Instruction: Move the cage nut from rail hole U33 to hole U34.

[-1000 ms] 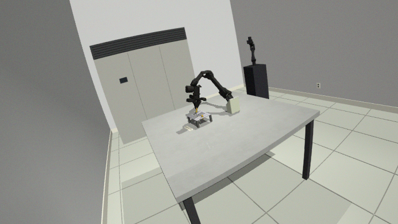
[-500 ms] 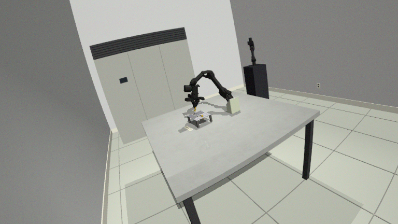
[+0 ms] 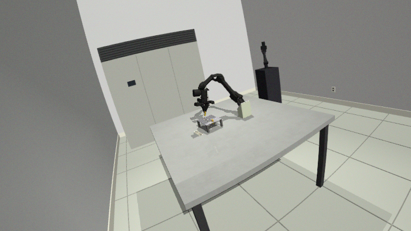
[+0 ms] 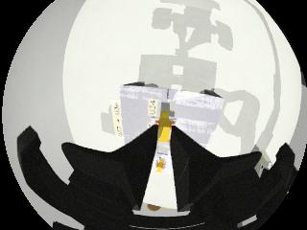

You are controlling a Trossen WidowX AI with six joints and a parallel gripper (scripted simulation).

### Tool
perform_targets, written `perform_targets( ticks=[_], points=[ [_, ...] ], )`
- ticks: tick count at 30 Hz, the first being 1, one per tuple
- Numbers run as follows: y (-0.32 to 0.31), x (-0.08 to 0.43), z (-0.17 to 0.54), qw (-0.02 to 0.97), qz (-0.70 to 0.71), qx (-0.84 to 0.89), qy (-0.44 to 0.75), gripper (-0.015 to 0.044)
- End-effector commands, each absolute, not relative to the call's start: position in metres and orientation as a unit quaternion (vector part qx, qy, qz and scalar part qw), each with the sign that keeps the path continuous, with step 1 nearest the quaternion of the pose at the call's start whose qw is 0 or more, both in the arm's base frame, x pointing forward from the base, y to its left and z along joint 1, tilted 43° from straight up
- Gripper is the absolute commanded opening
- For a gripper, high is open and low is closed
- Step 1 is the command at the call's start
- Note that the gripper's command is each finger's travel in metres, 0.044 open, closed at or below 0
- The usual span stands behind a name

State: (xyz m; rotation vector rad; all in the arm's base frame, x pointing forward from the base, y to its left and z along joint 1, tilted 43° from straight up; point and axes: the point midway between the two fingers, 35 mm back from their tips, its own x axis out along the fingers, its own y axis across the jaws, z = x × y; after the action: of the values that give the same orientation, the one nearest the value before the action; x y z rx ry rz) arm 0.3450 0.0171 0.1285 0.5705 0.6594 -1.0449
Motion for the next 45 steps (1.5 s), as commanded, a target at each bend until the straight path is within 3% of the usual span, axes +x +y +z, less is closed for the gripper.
perform_targets(
  ticks=[1, 45],
  points=[
    [0.017, 0.346, 0.127, 0.773, -0.489, 0.262, 0.307, 0.0031],
    [0.009, 0.353, 0.117, 0.739, -0.54, 0.242, 0.321, 0.0031]
  ],
)
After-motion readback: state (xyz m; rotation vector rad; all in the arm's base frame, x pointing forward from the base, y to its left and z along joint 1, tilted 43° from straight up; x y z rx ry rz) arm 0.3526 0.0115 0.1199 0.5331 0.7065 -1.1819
